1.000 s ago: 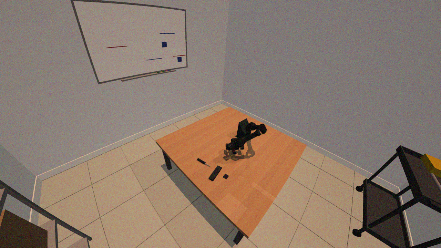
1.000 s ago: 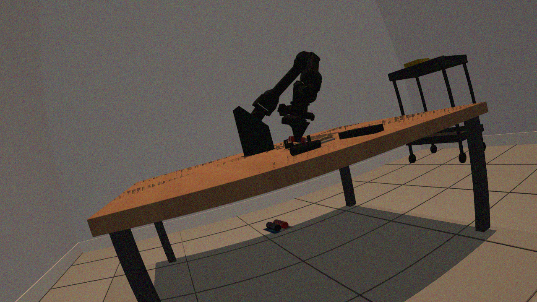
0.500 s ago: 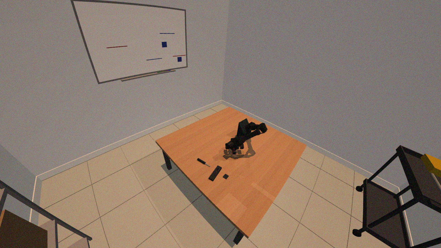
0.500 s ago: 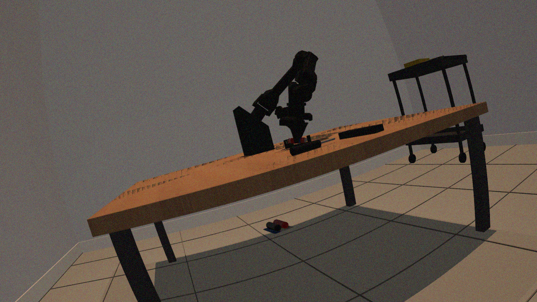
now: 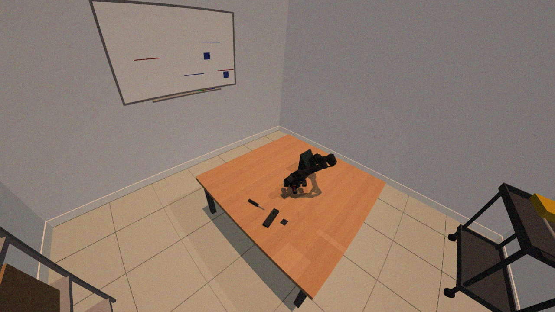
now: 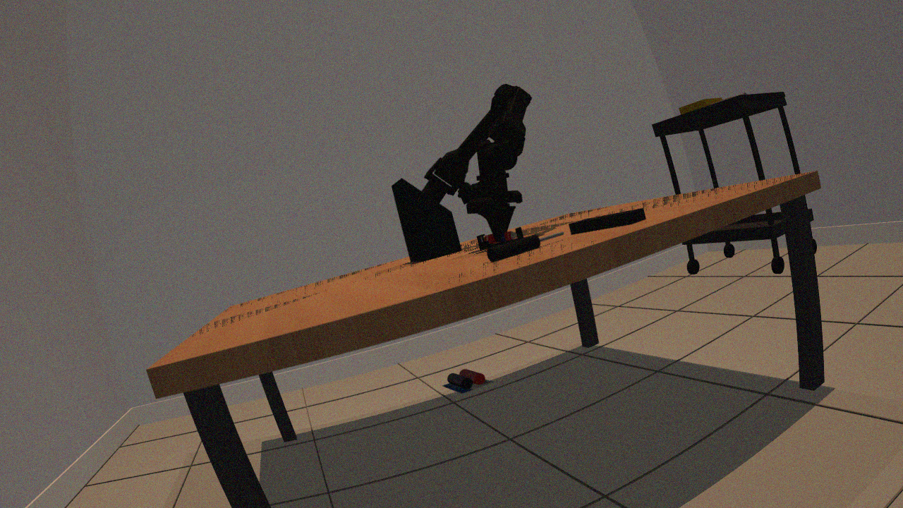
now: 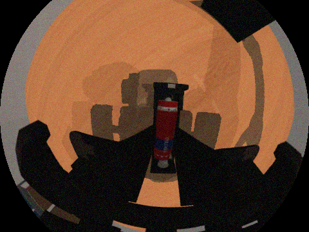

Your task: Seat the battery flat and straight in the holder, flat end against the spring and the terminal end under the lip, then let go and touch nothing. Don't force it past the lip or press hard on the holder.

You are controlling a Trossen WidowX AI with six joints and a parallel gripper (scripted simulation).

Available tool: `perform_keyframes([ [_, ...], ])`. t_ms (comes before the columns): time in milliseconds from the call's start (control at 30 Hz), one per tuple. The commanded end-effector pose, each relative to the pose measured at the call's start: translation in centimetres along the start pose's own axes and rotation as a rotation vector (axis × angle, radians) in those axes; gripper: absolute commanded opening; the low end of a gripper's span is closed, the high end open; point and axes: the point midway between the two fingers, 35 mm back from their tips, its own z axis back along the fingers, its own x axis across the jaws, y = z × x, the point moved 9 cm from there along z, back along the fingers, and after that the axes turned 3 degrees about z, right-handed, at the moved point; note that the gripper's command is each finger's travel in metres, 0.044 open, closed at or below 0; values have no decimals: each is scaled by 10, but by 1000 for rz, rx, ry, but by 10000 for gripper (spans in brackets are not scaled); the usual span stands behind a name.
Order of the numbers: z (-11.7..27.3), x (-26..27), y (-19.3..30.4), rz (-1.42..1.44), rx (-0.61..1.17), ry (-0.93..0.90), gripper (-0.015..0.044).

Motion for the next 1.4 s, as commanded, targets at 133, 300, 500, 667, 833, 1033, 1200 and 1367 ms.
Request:
perform_keyframes([
  [133, 1, -2, 0, 25, 64, -8, 60],
  [300, 1, -2, 0, 27, 70, -8, 60],
  [500, 1, -2, 0, 27, 70, -8, 60],
  [667, 1, -2, 0, 27, 70, -8, 60],
  [833, 0, -2, -3, 27, 70, -9, 60],
  [1033, -2, -3, -9, 26, 69, -11, 60],
  [1200, -3, -3, -14, 25, 69, -11, 60],
  [1367, -4, -3, -17, 23, 70, -11, 60],
])
